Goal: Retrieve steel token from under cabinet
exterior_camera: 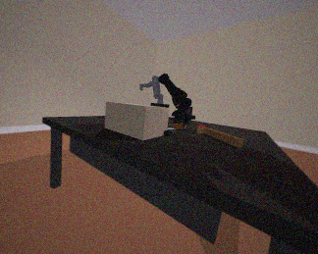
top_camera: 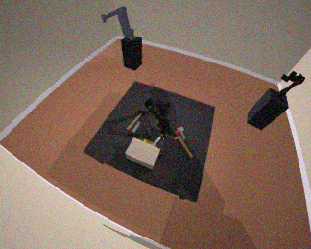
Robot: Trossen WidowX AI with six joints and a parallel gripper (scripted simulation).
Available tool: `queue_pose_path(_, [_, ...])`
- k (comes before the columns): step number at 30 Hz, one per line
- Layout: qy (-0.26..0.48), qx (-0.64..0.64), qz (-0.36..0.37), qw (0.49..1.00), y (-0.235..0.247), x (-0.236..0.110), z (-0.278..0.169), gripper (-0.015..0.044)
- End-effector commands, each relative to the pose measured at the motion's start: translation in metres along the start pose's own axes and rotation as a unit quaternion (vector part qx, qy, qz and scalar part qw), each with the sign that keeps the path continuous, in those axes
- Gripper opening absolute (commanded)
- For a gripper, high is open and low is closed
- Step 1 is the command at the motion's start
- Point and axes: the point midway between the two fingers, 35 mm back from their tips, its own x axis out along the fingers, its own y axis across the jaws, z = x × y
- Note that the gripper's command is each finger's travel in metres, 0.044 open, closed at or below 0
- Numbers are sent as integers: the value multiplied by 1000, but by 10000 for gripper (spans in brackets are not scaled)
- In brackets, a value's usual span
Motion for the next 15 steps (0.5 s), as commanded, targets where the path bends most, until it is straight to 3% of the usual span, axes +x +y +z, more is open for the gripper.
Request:
queue_pose_path(1, [1,-1,-1,1000,0,1,-6,0])
queue_pose_path(15, [0,22,0,1000,12,-2,-4,0])
